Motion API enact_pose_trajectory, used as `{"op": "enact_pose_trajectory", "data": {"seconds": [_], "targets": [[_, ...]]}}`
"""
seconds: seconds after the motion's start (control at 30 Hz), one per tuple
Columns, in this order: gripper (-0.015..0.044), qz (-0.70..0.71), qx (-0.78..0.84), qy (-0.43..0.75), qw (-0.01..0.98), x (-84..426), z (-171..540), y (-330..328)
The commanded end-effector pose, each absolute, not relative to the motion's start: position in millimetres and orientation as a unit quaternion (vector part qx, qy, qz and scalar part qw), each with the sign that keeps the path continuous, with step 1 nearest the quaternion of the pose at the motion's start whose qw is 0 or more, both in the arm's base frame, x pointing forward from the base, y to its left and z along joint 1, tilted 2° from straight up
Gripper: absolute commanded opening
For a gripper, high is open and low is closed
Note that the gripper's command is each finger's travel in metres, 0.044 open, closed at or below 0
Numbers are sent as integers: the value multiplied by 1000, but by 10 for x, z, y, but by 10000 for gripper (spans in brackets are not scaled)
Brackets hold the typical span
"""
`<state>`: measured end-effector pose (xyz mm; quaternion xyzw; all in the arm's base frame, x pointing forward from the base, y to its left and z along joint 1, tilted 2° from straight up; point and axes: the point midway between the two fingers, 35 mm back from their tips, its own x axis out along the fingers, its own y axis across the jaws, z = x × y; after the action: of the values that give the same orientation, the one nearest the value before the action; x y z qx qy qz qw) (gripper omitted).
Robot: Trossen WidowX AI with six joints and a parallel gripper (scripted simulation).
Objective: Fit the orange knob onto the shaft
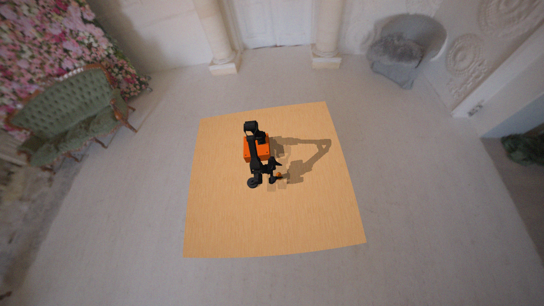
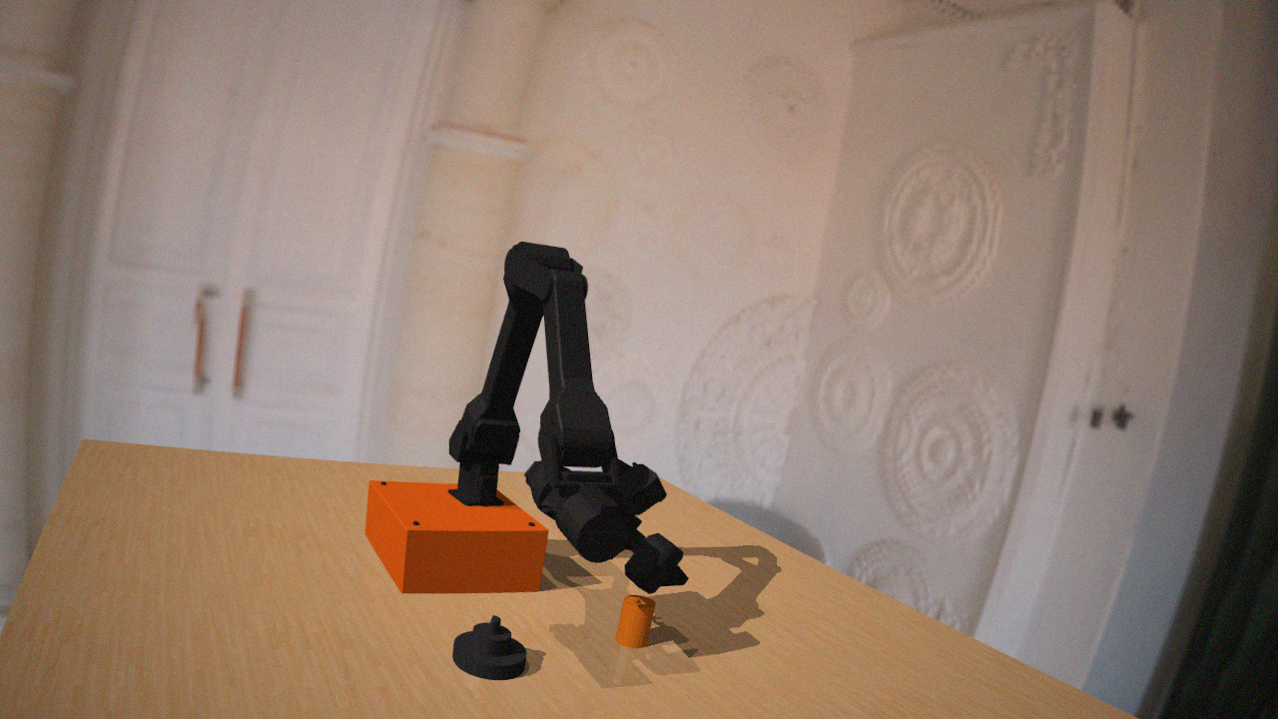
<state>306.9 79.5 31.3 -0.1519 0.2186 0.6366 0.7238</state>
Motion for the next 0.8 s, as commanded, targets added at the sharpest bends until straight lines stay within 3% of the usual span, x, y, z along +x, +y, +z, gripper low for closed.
{"op": "enact_pose_trajectory", "data": {"seconds": [0.0, 0.23, 0.77], "targets": [[440, 628, -232, 338, 661, 3056, 297, 901], [440, 477, -439, 530, 547, 3091, 603, 810], [440, 455, -460, 540, 539, 3103, 671, 796]]}}
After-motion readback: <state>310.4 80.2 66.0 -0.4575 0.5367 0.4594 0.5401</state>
